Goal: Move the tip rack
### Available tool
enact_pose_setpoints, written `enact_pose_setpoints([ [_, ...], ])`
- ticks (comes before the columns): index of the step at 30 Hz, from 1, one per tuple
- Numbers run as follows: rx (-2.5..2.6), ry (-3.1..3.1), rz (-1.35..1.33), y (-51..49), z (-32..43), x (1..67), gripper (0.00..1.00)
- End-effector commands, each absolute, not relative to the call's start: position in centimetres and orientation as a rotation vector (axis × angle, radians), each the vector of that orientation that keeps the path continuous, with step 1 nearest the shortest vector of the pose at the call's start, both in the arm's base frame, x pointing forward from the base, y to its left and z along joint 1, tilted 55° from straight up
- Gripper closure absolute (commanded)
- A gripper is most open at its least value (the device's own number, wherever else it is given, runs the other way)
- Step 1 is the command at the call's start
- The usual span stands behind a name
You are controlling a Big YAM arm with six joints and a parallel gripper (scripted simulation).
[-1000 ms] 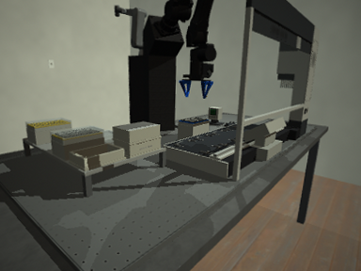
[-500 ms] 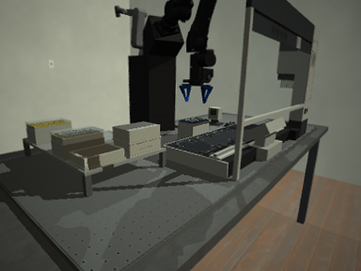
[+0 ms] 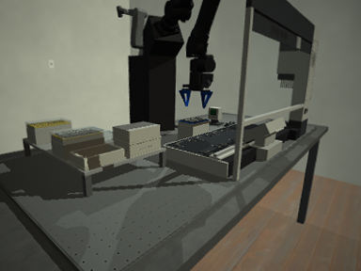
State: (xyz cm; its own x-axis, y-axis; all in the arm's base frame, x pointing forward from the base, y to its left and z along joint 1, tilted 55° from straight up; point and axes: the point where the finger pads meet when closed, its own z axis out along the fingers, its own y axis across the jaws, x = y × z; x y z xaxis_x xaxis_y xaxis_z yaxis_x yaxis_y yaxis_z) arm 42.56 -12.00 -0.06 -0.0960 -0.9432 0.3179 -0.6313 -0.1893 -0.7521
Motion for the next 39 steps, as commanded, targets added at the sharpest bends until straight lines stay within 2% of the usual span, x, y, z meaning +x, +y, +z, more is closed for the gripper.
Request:
enact_pose_setpoints([
  [1, -1.831, 1.719, -1.191, -12.6, -0.7, 42.8, 0.0],
  [39, -1.831, 1.719, -1.19, -14.2, -4.1, 47.0, 0.0],
])
